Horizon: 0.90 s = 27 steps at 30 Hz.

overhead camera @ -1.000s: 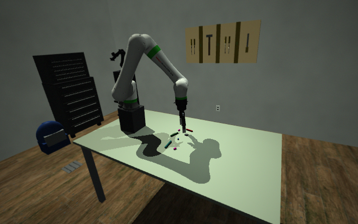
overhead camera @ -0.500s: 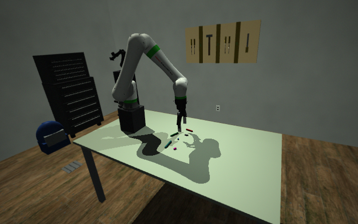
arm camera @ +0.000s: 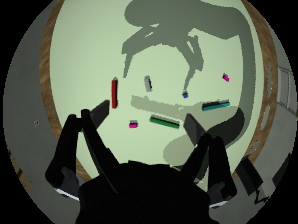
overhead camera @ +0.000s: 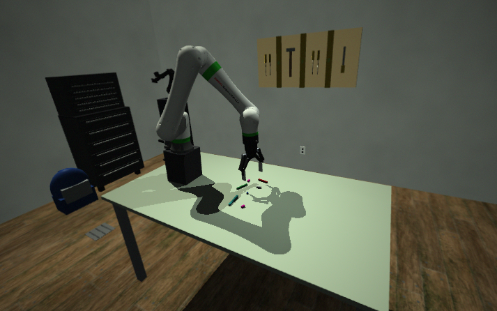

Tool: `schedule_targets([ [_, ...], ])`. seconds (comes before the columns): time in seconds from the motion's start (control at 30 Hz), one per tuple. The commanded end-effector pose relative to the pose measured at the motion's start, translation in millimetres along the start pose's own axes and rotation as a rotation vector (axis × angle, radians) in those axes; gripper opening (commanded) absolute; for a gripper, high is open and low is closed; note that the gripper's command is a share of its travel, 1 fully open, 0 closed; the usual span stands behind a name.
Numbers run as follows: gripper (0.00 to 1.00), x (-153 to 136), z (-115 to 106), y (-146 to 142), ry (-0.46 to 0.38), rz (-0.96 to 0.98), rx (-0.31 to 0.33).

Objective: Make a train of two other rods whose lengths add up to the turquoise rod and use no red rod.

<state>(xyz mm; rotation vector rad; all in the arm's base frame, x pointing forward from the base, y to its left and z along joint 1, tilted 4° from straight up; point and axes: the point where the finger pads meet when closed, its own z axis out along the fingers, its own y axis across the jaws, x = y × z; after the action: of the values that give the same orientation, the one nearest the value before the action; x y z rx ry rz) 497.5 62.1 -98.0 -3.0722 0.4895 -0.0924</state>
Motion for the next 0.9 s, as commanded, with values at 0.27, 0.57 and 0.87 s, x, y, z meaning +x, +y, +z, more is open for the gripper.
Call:
schedule_targets([
  [0.27,1.0,-9,-2,-5,0.017,0.391,-0.014],
  [0.57,1.0,-17,-4,-9,0.019,0.697,-0.012],
  [0.87,1.0,-22,-5,-11,0.021,0.922,-0.01],
])
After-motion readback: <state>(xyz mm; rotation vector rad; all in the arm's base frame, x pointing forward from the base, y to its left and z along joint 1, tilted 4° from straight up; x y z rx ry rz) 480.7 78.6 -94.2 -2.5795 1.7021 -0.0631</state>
